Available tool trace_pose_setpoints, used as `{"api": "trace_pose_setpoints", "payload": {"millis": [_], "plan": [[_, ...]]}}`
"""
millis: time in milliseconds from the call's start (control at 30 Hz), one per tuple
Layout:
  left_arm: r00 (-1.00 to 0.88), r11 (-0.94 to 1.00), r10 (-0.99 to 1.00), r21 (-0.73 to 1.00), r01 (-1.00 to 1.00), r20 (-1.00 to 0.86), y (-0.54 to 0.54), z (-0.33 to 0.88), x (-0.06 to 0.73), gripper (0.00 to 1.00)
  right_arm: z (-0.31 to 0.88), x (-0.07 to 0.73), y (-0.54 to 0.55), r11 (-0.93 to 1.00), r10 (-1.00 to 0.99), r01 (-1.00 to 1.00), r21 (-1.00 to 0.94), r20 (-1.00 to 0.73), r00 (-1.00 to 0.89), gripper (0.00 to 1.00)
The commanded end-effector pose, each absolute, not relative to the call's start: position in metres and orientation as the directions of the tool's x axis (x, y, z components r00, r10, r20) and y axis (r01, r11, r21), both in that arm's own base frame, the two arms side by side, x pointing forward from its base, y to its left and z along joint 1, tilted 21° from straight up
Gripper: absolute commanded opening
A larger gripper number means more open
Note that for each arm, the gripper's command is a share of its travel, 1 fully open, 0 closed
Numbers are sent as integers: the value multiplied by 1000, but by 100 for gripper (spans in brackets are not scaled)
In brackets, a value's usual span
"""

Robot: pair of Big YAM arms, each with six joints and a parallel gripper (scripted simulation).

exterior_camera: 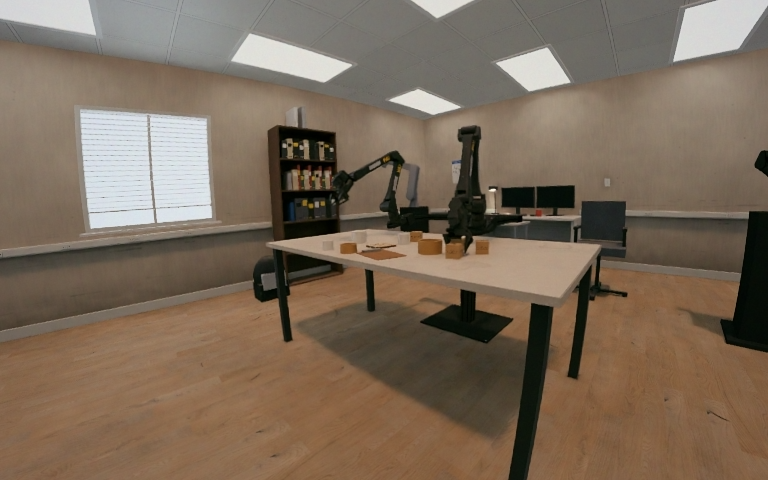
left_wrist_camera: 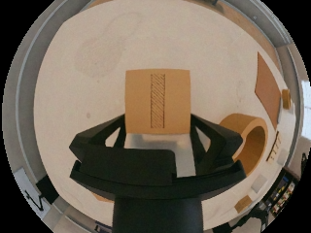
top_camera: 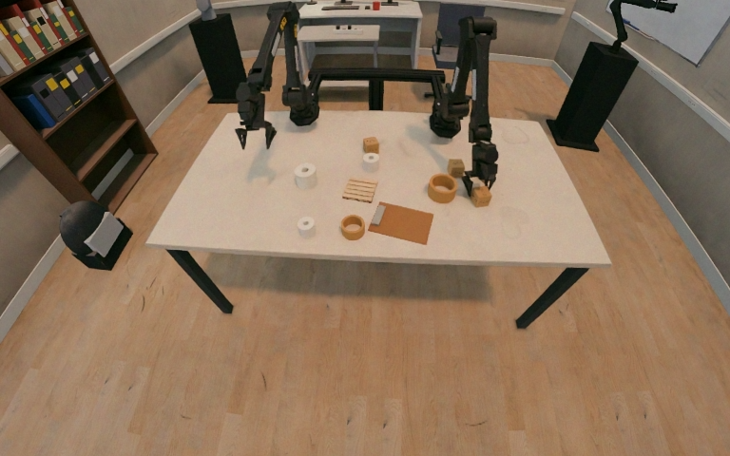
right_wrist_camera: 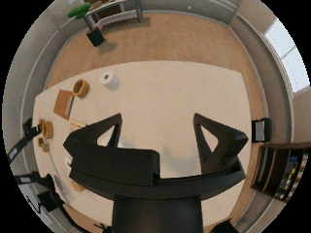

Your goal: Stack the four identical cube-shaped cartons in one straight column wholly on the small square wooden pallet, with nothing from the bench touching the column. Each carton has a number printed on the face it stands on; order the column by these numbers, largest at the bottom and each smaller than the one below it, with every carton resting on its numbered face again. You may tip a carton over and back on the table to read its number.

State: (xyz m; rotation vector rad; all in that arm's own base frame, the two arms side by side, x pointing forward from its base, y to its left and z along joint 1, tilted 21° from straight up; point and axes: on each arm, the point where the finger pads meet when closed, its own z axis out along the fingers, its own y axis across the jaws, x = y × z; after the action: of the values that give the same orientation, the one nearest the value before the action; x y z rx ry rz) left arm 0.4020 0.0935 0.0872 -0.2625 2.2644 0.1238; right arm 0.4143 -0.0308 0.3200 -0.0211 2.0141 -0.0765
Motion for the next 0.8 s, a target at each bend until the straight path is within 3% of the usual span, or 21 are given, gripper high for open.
{"api": "trace_pose_setpoints", "payload": {"millis": [0,33,67,100,433,767], "plan": [[-637,973,-150,1,-230,-756,91,91,391,84,342,418,-31,997,-68,16,-81,-915,-398,100],[-635,974,-147,2,-227,-758,90,92,392,84,342,418,-31,997,-68,16,-81,-915,-398,100],[-629,973,-150,-2,-229,-763,92,96,394,95,342,418,-31,997,-68,16,-81,-915,-398,100],[-632,973,-152,-3,-230,-760,91,96,390,100,342,418,-31,997,-68,16,-81,-915,-398,100],[-632,973,-149,0,-230,-761,82,127,351,100,342,418,-31,997,-68,16,-81,-915,-398,100],[-606,973,-146,-3,-230,-782,83,152,367,100,342,418,-31,997,-68,16,-81,-915,-398,100]]}}
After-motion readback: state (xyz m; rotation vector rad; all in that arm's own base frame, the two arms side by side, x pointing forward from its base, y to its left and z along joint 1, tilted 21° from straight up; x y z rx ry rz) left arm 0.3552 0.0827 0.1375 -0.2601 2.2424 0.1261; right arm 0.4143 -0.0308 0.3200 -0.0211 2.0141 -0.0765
